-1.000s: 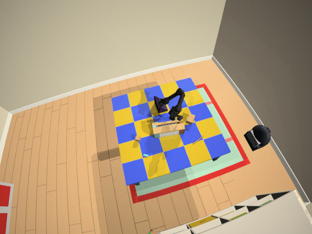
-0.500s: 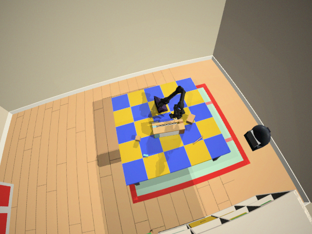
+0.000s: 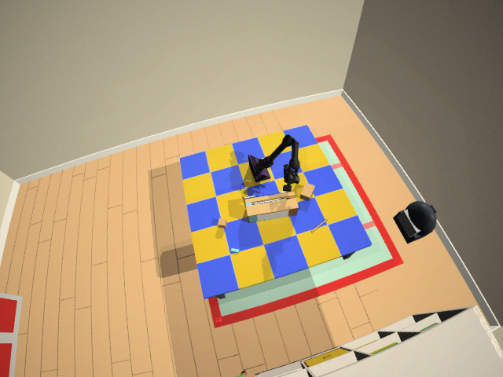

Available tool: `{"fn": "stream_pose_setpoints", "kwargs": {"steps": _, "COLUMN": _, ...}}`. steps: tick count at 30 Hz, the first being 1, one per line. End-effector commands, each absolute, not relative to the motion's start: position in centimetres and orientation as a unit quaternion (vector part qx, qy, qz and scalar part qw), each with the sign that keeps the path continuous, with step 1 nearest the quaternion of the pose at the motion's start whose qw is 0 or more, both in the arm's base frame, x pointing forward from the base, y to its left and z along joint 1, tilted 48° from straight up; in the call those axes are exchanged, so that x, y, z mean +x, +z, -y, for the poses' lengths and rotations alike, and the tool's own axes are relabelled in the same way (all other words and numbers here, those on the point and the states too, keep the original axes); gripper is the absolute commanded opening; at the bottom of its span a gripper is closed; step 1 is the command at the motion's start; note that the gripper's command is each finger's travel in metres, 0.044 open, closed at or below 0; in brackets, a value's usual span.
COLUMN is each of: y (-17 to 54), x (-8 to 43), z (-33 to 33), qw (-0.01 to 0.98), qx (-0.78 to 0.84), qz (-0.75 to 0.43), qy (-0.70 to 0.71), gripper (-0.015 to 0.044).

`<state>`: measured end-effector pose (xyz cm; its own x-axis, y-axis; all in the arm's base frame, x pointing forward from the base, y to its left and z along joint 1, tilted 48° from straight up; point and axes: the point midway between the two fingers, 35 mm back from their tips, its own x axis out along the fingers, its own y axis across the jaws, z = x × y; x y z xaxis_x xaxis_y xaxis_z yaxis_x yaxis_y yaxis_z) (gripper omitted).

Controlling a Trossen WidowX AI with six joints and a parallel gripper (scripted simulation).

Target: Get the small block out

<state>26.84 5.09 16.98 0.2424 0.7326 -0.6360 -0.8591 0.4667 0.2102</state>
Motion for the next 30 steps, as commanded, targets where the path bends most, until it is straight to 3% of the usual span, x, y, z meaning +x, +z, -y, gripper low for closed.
{"fn": "stream_pose_setpoints", "kwargs": {"steps": 1, "y": 18.5, "x": 26.0, "z": -6.0, "qw": 0.639, "qx": -0.520, "qz": -0.066, "qy": 0.563, "gripper": 0.0285}}
{"fn": "stream_pose_setpoints", "kwargs": {"steps": 13, "y": 20.0, "x": 25.5, "z": -6.6, "qw": 0.392, "qx": -0.754, "qz": 0.143, "qy": 0.508, "gripper": 0.0285}}
{"fn": "stream_pose_setpoints", "kwargs": {"steps": 30, "y": 20.0, "x": 25.5, "z": -6.6, "qw": 0.386, "qx": -0.757, "qz": 0.146, "qy": 0.506, "gripper": 0.0285}}
